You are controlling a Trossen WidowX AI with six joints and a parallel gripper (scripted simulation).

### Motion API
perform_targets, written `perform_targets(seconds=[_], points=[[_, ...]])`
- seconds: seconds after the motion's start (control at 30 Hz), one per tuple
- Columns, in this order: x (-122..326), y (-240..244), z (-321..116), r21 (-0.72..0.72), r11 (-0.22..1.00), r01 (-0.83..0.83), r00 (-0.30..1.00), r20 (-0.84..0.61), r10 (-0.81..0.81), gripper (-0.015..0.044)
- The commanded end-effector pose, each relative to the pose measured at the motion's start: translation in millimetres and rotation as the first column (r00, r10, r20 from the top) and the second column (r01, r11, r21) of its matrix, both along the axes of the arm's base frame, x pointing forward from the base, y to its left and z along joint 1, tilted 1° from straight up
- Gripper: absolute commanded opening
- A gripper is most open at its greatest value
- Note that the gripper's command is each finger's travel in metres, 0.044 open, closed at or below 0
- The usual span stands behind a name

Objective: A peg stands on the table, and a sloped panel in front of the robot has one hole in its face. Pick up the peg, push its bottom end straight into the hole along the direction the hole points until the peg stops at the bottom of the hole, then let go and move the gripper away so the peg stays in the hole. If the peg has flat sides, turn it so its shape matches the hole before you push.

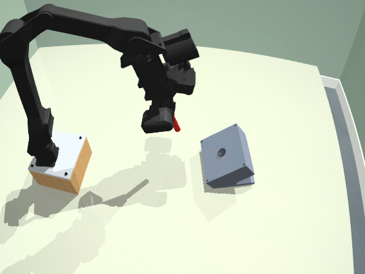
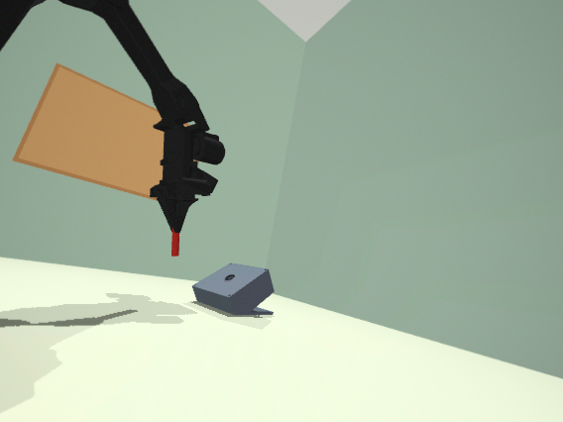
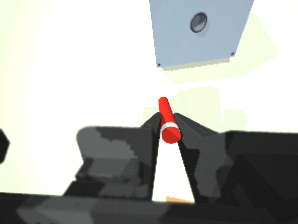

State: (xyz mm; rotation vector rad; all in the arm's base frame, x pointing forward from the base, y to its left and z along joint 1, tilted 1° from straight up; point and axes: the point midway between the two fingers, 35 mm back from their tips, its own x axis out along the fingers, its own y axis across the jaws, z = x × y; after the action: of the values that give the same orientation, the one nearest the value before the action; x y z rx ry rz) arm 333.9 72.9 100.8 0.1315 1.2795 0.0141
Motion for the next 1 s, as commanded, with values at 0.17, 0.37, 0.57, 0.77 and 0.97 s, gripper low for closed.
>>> perform_targets(seconds=[0.17, 0.37, 0.57, 0.77, 0.97], points=[[11, -14, 7, 0.04, 0.994, 0.101, 0.991, 0.082, -0.104, 0.0], [18, -23, 12, 0.072, 0.984, 0.163, 0.976, 0.132, -0.171, 0.0], [24, -33, 17, 0.107, 0.969, 0.221, 0.955, 0.179, -0.238, 0.0], [30, -43, 23, 0.146, 0.95, 0.275, 0.927, 0.223, -0.302, 0.0], [34, -45, 22, 0.155, 0.945, 0.287, 0.919, 0.234, -0.318, 0.0]])
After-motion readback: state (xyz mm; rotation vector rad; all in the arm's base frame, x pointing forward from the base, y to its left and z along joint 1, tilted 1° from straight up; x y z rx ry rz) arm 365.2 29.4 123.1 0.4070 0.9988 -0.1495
